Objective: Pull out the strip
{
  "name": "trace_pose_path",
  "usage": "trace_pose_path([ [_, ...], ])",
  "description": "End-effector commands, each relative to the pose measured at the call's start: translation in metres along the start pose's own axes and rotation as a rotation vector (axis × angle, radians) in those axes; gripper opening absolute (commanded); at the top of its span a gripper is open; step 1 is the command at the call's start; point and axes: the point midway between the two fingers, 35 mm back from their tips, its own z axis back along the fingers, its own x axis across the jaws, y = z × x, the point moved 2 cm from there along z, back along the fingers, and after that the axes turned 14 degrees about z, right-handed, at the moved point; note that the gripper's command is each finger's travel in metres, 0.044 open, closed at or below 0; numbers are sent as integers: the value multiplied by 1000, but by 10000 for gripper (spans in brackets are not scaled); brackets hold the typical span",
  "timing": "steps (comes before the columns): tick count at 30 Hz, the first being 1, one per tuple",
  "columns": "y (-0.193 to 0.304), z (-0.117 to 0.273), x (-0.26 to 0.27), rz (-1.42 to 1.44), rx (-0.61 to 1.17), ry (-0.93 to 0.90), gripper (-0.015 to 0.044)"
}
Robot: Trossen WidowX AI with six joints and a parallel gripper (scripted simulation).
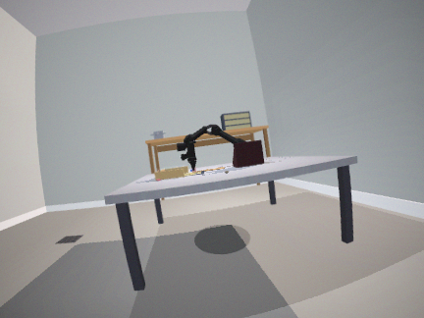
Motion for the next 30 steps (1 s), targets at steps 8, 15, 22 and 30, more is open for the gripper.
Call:
trace_pose_path([
  [8,1,-3,0,1,2,0,224],
  [15,1,-3,0,1,2,0,118],
  [22,3,-1,1,1,2,0,0],
  [30,36,26,15,10,7,-1,0],
])
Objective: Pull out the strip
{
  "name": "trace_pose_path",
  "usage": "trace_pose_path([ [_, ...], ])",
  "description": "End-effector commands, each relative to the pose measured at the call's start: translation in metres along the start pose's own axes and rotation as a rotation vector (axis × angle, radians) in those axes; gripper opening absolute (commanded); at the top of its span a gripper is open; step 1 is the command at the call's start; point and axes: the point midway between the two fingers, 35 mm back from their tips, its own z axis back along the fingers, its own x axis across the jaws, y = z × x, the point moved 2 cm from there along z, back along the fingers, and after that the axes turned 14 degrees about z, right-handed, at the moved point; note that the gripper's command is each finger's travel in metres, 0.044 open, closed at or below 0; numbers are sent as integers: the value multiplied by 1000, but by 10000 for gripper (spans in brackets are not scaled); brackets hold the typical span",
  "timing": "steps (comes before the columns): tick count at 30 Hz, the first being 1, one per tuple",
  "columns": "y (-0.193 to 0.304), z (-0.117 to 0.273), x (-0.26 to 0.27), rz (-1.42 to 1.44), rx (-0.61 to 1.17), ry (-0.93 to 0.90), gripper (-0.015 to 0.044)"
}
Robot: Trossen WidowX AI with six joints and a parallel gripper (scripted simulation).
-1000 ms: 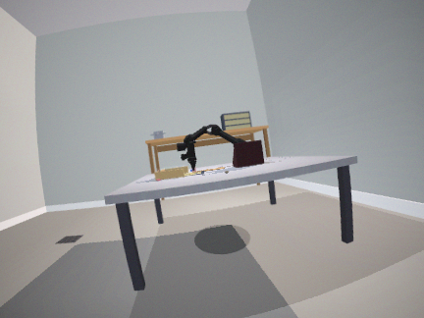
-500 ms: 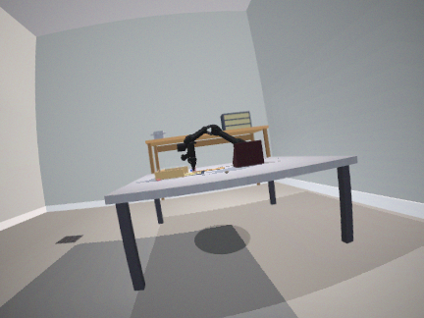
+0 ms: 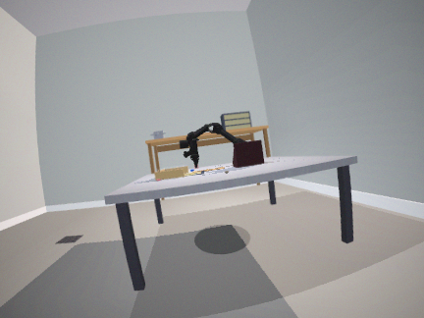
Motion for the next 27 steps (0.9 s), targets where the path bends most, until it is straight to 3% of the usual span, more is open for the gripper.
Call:
trace_pose_path([
  [1,19,13,9,8,6,-3,0],
  [27,84,23,32,14,10,-2,0],
])
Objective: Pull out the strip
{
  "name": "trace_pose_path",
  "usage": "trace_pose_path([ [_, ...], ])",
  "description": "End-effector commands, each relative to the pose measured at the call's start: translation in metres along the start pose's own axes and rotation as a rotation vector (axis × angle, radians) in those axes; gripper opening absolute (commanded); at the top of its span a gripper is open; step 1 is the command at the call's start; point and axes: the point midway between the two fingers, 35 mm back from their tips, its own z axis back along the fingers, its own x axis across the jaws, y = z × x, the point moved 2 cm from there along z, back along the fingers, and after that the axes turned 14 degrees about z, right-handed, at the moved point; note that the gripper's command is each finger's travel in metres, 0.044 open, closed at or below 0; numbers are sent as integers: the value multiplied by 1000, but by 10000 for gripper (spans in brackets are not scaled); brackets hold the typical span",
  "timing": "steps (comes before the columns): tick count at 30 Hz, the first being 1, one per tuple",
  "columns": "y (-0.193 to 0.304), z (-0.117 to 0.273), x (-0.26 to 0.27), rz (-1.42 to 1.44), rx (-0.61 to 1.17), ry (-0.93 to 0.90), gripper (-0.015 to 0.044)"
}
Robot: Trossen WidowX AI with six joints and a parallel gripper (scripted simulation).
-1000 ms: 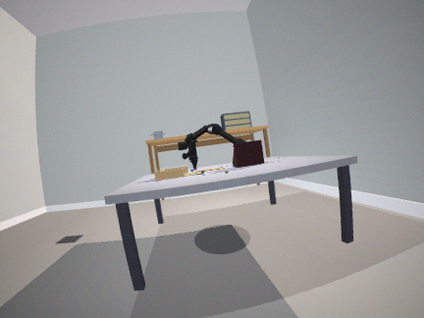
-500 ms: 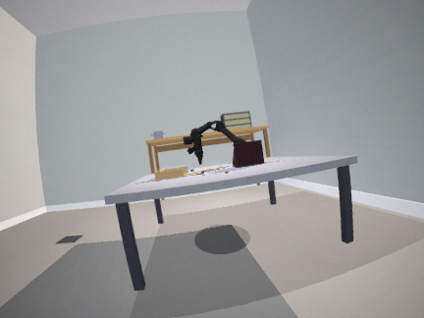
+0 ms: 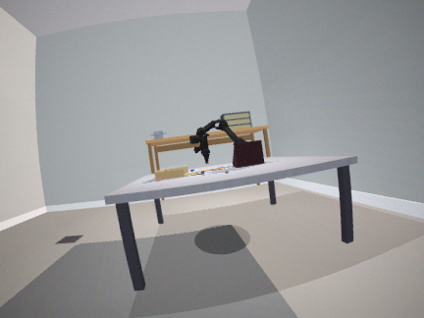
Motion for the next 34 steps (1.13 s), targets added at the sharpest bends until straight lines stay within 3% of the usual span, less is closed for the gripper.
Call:
trace_pose_path([
  [1,7,-1,4,-3,2,-3,0],
  [9,7,34,4,-2,2,-5,0],
  [34,7,35,4,-2,2,-5,0],
])
